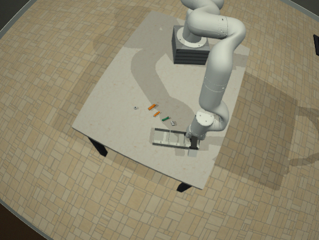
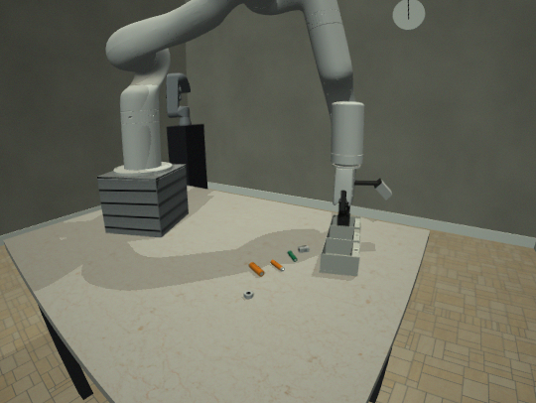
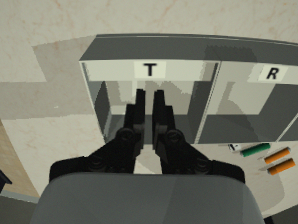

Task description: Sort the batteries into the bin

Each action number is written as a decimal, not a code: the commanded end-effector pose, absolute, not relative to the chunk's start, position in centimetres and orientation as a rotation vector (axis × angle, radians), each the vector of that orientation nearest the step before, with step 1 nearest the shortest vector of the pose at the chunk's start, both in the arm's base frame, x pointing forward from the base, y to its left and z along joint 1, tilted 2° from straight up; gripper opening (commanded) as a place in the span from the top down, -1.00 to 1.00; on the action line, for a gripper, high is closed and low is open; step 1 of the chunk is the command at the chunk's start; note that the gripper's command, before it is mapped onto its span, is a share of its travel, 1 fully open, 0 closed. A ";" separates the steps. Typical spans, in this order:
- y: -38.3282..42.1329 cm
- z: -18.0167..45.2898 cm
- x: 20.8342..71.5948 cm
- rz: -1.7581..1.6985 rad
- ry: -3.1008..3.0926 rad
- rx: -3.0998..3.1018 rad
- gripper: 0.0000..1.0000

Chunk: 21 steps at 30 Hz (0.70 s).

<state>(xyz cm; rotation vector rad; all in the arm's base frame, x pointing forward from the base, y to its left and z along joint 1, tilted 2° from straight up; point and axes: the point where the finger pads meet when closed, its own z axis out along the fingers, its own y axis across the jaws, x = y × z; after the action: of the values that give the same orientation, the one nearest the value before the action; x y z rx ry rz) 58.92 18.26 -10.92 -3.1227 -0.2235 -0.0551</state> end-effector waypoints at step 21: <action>18.2 -6.0 58.9 -0.058 -0.223 -3.122 0.85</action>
<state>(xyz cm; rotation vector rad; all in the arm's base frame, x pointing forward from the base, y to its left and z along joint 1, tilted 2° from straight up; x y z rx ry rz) 58.84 18.22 -6.78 -3.1224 -0.2235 -0.0568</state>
